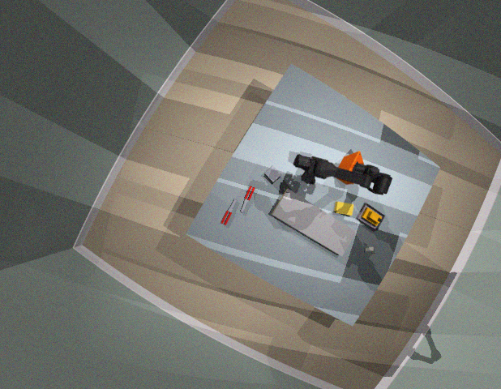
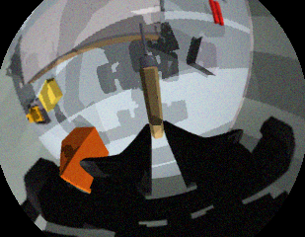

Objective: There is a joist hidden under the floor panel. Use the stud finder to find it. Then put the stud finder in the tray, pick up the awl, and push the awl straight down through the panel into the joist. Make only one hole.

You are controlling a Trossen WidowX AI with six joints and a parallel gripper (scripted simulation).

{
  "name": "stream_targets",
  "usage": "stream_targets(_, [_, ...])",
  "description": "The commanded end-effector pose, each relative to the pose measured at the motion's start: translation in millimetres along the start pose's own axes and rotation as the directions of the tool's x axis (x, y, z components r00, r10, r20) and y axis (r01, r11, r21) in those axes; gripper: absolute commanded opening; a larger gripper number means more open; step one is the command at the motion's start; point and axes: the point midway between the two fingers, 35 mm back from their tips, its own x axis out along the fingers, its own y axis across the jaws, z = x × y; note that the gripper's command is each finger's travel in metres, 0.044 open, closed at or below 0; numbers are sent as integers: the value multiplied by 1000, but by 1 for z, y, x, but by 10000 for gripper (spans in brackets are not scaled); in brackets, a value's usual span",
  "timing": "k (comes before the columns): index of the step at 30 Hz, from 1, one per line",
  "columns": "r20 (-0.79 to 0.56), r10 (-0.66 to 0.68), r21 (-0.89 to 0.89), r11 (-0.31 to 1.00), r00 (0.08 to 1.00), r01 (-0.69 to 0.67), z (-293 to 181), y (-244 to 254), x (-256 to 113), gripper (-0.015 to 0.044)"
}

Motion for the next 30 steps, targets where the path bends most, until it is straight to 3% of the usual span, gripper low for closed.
stream_targets(1, [-32, -67, -72, 995, 997, 64, 2, -4, -9, 0])
stream_targets(8, [-155, -315, -382, 893, 936, 238, 13, -18, -22, 0])
stream_targets(15, [-216, -566, -659, 686, 796, 309, 32, -28, -44, 0])
stream_targets(22, [-211, -775, -853, 443, 596, 275, 58, -28, -73, 0])
stream_targets(30, [-144, -935, -969, 200, 323, 147, 90, -12, -111, 0])
